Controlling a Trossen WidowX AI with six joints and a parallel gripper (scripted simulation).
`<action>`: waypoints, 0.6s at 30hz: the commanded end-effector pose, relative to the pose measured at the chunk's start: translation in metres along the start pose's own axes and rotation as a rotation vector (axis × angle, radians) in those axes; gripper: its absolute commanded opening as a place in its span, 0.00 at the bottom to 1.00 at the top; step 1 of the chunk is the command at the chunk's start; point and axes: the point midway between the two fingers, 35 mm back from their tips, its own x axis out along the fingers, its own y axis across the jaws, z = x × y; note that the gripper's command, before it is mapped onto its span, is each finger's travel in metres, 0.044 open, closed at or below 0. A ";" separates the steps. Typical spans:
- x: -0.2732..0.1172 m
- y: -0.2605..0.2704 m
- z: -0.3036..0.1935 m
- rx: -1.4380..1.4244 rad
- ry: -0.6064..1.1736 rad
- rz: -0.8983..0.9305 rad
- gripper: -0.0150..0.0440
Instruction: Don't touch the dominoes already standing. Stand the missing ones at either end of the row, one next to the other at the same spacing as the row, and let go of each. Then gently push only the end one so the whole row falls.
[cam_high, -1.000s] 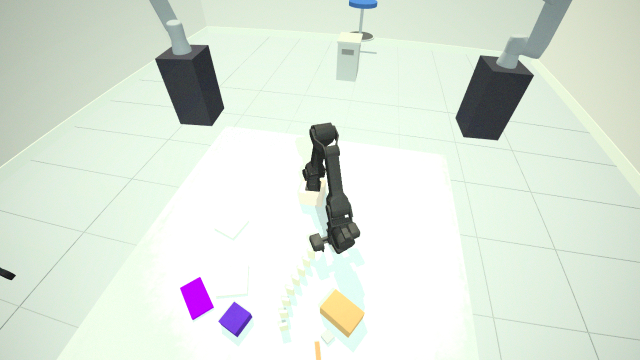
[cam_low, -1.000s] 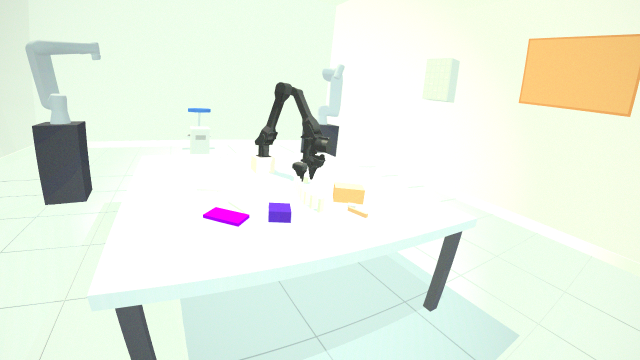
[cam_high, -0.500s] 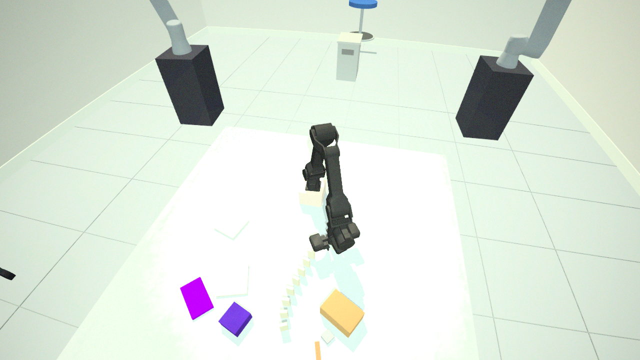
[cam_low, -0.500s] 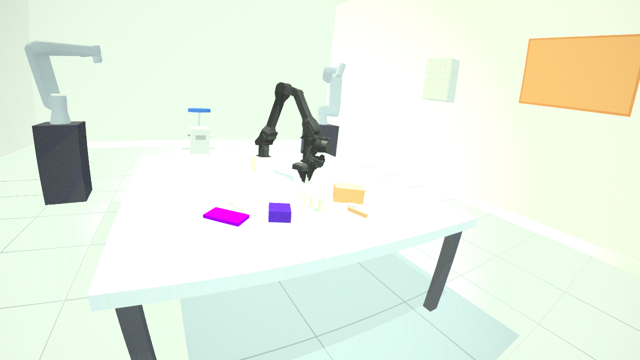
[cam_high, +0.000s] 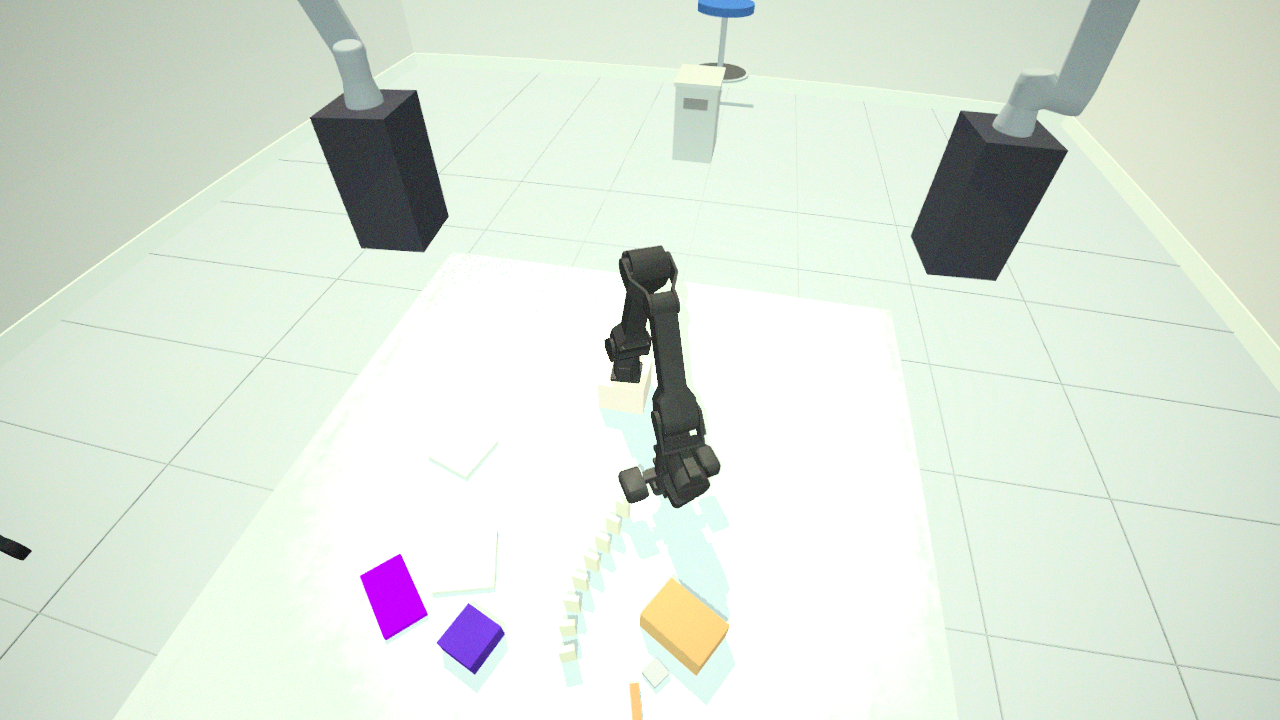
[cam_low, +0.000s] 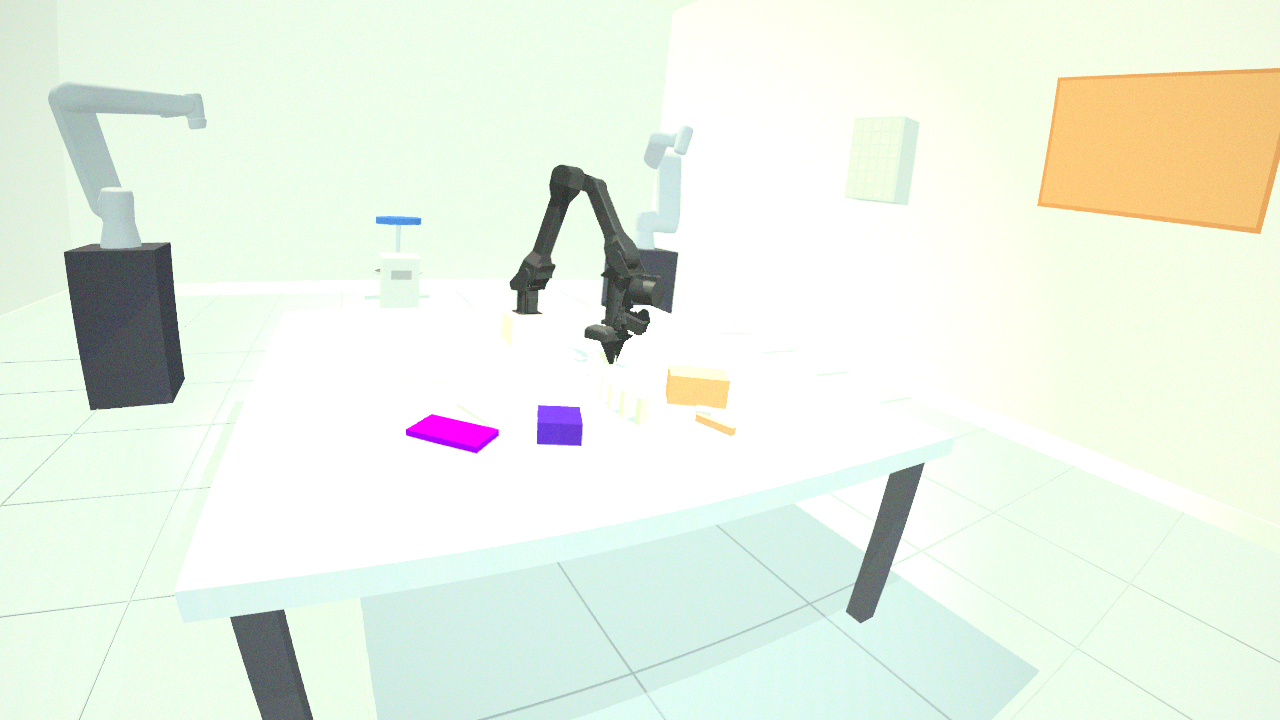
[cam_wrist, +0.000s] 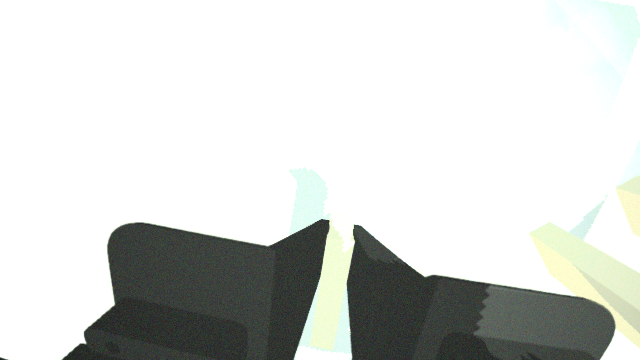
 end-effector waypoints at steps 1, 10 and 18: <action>-0.019 0.001 0.000 0.003 -0.002 0.003 0.30; -0.139 0.000 -0.002 0.003 -0.003 0.003 0.30; -0.155 0.000 -0.002 0.040 -0.002 0.003 0.30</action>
